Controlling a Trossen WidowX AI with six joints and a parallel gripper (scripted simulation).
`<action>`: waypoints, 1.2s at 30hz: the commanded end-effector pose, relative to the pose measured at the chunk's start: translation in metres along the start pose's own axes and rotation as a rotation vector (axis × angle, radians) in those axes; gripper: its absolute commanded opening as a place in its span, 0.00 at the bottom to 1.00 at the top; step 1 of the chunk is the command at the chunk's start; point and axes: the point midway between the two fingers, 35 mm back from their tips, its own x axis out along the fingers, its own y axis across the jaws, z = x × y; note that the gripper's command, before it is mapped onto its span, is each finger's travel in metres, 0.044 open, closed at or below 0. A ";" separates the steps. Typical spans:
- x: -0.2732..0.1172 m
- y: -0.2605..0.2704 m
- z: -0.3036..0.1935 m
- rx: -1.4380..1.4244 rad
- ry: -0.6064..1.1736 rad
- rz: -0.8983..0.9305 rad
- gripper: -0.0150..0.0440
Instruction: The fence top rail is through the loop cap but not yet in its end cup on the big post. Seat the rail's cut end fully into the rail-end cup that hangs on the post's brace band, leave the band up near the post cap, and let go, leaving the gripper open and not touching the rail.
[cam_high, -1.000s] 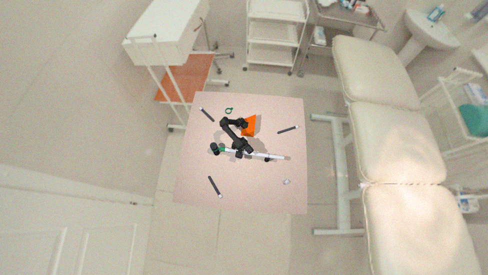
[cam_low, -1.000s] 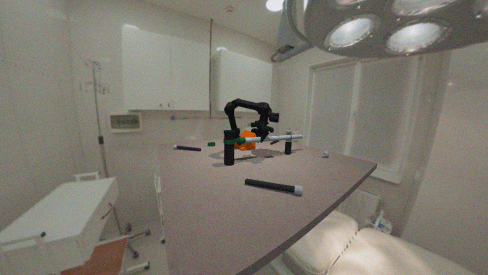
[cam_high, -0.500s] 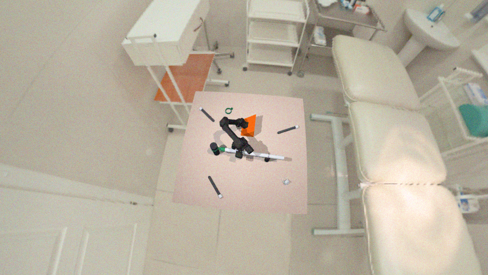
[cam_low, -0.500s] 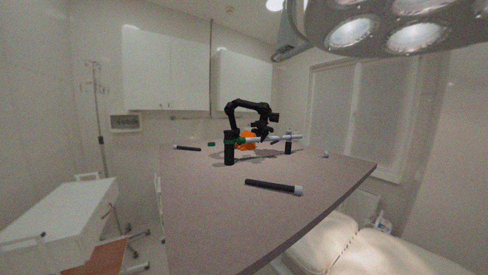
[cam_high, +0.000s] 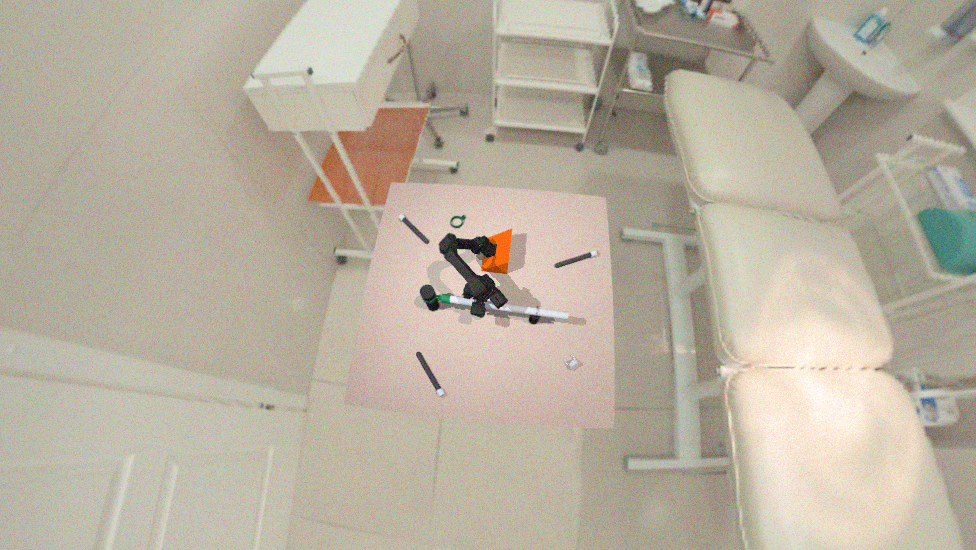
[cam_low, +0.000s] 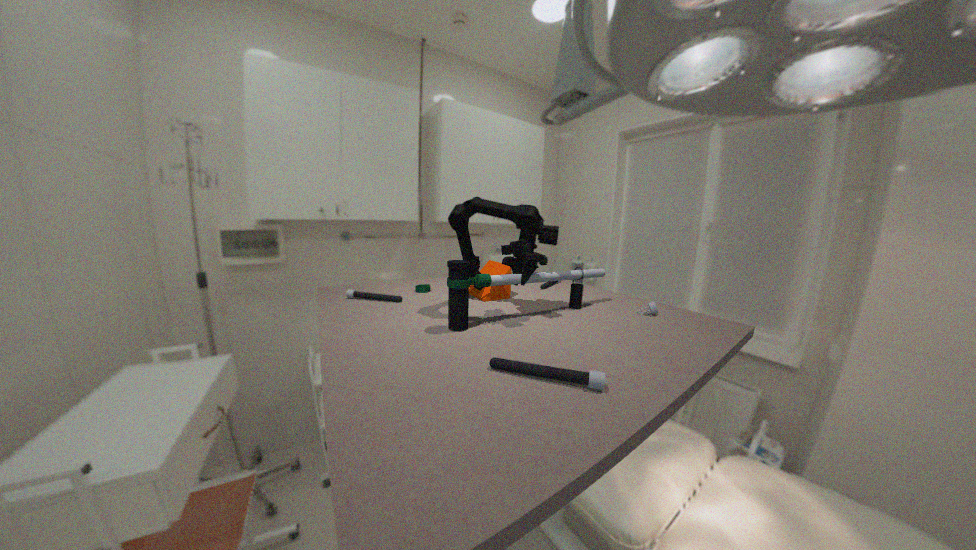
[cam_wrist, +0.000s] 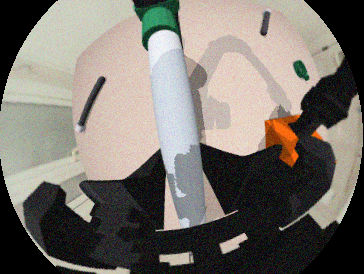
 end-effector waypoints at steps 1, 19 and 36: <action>-0.001 0.002 0.003 -0.005 -0.007 0.008 0.25; -0.002 0.003 0.004 -0.010 -0.011 0.009 0.25; -0.002 0.004 0.006 -0.011 -0.010 0.010 0.25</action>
